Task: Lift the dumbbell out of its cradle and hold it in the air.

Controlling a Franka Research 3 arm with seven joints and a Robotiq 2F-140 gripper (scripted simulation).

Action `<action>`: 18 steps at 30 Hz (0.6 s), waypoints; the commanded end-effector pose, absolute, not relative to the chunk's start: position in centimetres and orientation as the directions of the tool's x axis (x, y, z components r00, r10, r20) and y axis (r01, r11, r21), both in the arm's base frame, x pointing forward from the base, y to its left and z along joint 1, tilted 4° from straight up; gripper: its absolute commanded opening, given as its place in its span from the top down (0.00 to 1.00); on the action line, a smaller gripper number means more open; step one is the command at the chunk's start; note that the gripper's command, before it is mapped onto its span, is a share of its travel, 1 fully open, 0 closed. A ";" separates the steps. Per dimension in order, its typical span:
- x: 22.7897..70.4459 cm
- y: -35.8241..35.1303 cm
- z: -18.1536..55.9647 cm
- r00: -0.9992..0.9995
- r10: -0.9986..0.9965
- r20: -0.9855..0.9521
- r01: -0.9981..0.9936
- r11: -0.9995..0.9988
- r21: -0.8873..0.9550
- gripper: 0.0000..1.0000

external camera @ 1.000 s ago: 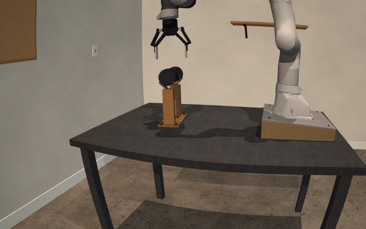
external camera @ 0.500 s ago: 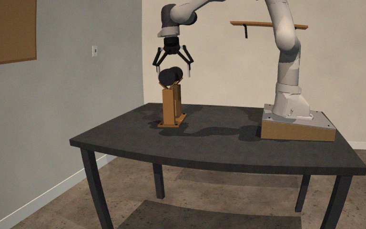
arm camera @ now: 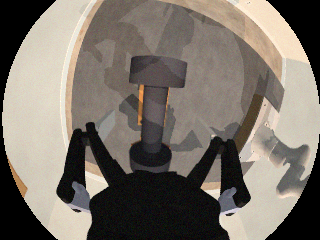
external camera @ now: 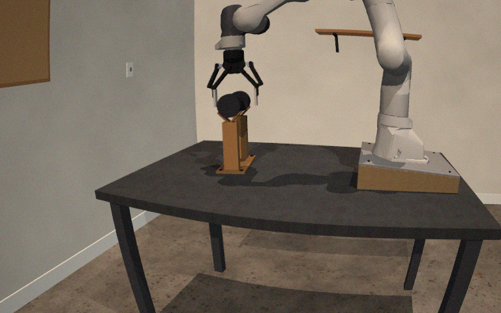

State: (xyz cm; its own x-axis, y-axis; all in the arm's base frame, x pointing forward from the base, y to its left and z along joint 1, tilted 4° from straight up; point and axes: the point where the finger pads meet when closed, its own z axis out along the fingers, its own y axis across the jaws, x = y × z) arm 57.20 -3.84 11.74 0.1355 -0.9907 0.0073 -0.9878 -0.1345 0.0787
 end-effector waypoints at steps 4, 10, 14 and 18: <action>57.4 -3.9 11.9 0.132 -0.991 0.012 -0.989 -0.130 0.072 0.00; 57.4 -3.9 11.9 0.132 -0.991 0.012 -0.989 -0.130 0.072 1.00; 57.4 -3.9 11.9 0.132 -0.991 0.012 -0.989 -0.130 0.072 1.00; 57.4 -3.9 11.9 0.132 -0.991 0.012 -0.989 -0.130 0.072 1.00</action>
